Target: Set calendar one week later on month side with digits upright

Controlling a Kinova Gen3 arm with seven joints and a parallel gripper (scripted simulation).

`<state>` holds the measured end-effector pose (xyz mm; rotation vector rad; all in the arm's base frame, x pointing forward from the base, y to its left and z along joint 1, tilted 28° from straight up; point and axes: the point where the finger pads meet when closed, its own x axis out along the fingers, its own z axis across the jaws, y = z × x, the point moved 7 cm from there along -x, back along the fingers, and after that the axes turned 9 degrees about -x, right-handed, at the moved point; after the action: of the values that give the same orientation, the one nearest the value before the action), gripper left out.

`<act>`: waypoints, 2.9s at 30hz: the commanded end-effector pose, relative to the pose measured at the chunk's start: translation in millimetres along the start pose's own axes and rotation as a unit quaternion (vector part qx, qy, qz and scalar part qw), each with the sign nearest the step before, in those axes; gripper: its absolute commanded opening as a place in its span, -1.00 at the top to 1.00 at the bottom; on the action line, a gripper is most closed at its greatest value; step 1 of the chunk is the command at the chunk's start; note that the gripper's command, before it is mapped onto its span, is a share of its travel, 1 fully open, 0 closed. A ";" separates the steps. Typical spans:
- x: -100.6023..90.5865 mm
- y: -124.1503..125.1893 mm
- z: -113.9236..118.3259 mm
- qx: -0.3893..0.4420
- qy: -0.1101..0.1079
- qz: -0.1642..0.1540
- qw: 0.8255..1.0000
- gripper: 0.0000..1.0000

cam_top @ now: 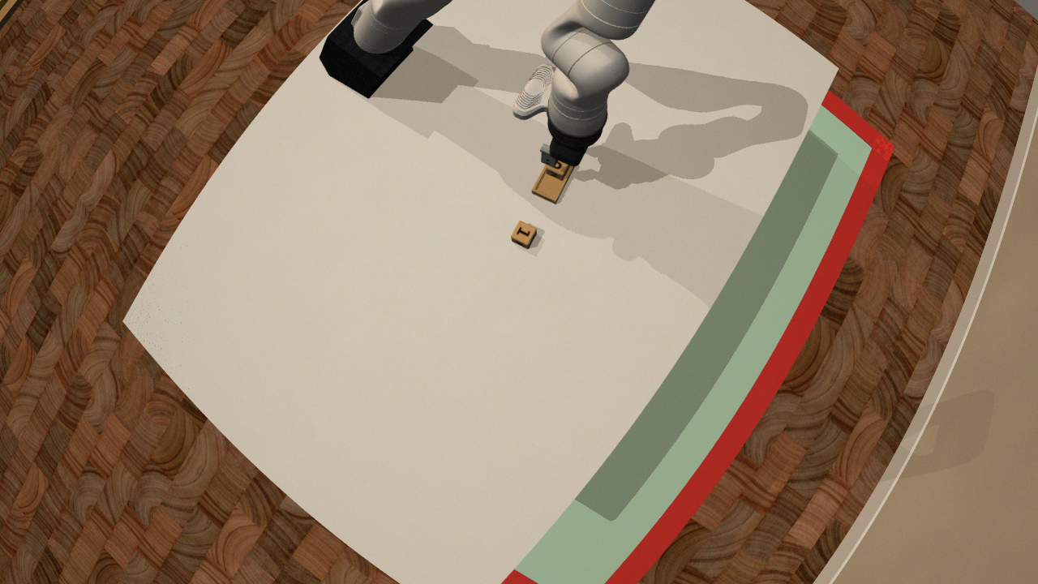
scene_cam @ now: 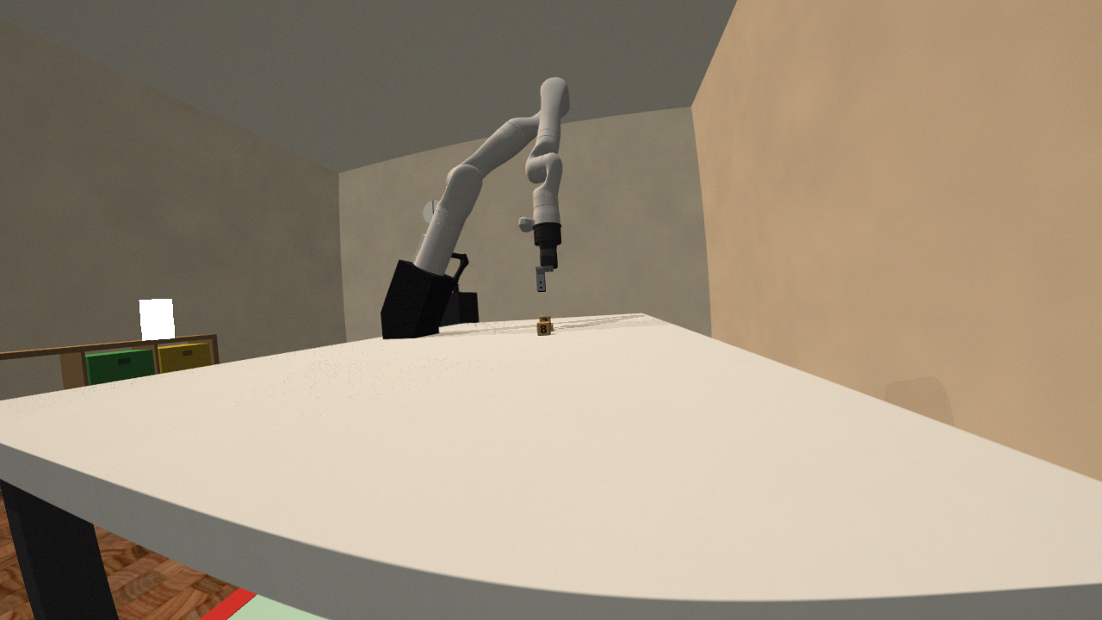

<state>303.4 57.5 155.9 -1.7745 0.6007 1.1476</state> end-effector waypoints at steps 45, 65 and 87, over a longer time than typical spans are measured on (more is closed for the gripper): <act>2.2 -3.6 -12.5 0.109 -0.003 -0.005 0.994 -1.00; 15.3 1.7 -68.3 0.467 -0.003 -0.002 0.884 -1.00; 19.4 15.2 -118.4 0.704 -0.007 -0.002 0.710 -1.00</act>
<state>354.2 -45.0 151.7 -0.4151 1.0422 0.3659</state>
